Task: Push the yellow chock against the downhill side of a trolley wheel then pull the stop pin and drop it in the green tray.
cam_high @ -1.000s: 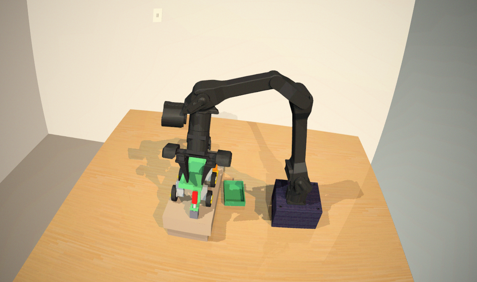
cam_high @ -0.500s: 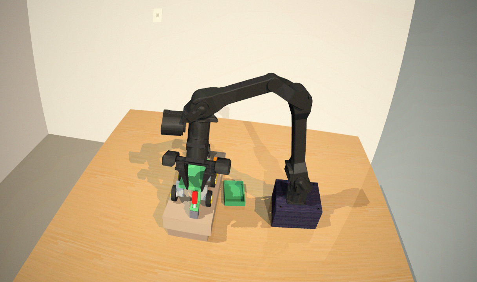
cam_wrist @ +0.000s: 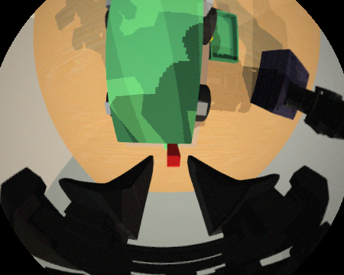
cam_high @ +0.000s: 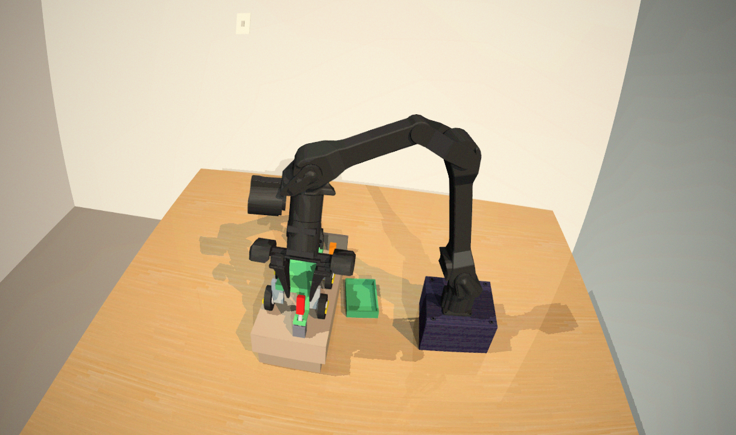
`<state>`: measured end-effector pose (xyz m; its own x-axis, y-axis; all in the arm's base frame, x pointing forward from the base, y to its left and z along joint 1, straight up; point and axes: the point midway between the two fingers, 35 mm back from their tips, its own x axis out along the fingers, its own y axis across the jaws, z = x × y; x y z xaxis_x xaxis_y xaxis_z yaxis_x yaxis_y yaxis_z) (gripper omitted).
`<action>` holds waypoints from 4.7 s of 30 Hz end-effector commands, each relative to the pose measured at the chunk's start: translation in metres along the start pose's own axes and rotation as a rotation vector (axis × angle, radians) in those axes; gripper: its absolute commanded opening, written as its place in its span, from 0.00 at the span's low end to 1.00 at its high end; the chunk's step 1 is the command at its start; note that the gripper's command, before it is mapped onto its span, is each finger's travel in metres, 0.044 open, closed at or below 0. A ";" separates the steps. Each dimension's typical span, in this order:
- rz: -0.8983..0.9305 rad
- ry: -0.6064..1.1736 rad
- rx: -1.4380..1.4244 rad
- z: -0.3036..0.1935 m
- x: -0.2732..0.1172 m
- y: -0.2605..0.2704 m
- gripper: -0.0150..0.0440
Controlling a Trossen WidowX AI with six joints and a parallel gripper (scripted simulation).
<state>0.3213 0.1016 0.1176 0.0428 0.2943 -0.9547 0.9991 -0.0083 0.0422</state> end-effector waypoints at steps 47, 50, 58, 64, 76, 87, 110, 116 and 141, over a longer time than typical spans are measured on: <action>-0.010 0.002 0.005 -0.001 0.024 -0.002 0.25; -0.010 0.002 0.006 -0.001 0.022 -0.003 0.25; -0.010 0.002 0.006 -0.002 0.015 -0.003 0.25; -0.010 0.002 0.006 -0.002 0.010 -0.004 0.25; -0.010 0.002 0.006 -0.003 0.000 -0.004 0.25; -0.010 0.002 0.006 -0.005 -0.008 -0.003 0.25; -0.010 0.005 0.006 -0.036 -0.008 -0.002 0.25; -0.011 0.005 0.006 -0.037 -0.008 -0.013 0.25; -0.017 0.005 0.008 -0.038 -0.005 -0.087 0.25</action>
<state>0.2388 0.1381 0.1320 0.0241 0.3037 -0.9525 0.9997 -0.0070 0.0231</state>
